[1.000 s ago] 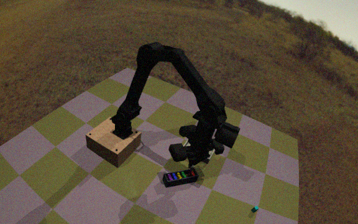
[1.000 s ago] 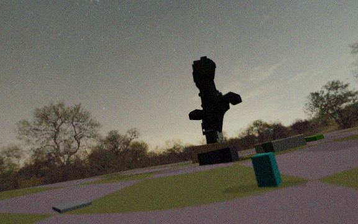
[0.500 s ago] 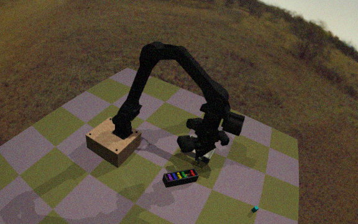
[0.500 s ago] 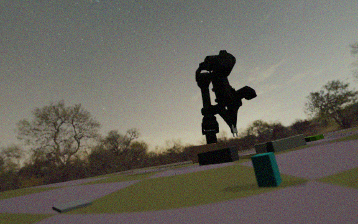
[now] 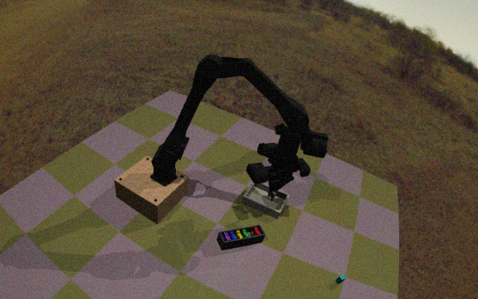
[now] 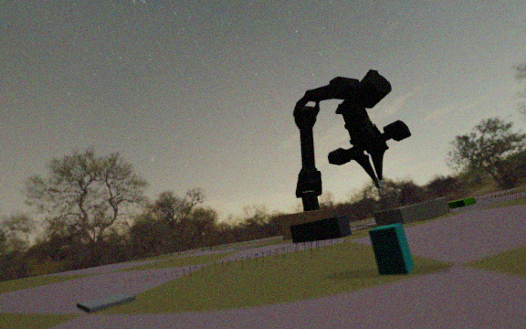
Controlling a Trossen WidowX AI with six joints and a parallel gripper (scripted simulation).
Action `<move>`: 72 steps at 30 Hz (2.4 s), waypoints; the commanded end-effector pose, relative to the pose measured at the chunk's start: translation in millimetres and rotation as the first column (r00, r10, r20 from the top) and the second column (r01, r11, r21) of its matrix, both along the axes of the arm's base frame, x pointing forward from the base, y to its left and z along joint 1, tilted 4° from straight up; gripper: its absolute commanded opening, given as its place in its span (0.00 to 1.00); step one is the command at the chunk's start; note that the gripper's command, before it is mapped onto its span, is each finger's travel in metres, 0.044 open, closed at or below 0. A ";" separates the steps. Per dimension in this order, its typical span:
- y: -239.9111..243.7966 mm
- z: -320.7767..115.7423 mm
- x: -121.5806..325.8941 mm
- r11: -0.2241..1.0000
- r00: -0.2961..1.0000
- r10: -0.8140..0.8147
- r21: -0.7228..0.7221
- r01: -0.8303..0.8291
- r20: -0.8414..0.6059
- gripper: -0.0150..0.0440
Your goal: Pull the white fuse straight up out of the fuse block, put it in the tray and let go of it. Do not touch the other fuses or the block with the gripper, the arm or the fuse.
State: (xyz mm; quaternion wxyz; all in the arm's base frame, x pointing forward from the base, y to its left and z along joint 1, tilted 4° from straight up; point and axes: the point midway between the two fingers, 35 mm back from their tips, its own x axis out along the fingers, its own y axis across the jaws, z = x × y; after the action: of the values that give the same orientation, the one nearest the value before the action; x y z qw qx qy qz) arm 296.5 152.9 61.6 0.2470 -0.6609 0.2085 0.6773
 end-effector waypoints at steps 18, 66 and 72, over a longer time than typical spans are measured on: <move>50.9 -10.8 -21.2 1.000 1.000 -0.005 0.007 0.005 -0.013 0.25; 49.8 1.3 -21.4 1.000 1.000 -0.005 0.007 0.005 -0.013 0.81; 49.6 -0.7 -21.3 1.000 1.000 -0.006 0.003 0.006 -0.014 0.81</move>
State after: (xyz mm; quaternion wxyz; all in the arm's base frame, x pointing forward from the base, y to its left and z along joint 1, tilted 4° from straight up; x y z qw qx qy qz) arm 275.2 202.5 61.0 0.2487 -0.6552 0.2110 0.6814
